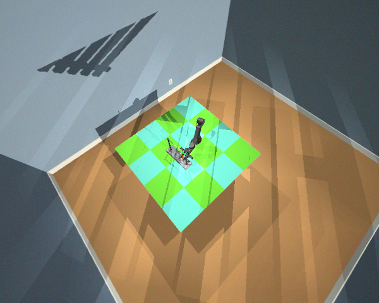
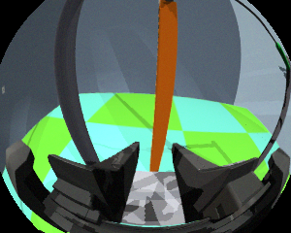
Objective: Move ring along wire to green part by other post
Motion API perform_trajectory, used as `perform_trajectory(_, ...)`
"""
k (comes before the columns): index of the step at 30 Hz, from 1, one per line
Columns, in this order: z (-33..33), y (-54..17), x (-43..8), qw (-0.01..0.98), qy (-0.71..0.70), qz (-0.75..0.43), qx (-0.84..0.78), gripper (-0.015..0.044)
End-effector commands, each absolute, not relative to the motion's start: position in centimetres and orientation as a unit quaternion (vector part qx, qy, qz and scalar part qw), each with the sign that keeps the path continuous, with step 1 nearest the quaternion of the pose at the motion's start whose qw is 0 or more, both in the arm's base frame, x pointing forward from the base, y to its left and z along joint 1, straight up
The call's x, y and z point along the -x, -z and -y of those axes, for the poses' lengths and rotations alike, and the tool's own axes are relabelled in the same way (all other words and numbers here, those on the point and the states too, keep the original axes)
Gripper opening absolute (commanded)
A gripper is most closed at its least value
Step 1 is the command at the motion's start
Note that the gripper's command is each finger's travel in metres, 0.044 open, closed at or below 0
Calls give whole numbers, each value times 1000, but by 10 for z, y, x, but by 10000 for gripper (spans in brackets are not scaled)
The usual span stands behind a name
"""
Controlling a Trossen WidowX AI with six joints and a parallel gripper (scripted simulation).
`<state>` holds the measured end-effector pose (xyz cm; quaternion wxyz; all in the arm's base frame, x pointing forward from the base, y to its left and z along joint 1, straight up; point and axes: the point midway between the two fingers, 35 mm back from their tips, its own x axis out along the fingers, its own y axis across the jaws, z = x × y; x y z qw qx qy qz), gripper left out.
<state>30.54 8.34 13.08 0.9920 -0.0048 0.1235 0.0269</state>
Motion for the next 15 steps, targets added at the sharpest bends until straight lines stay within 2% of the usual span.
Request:
perform_trajectory(1, -83, -132, -298, 992, -25, -124, 3, 160)
perform_trajectory(15, -81, -138, -272, 992, -24, -125, 2, 160)
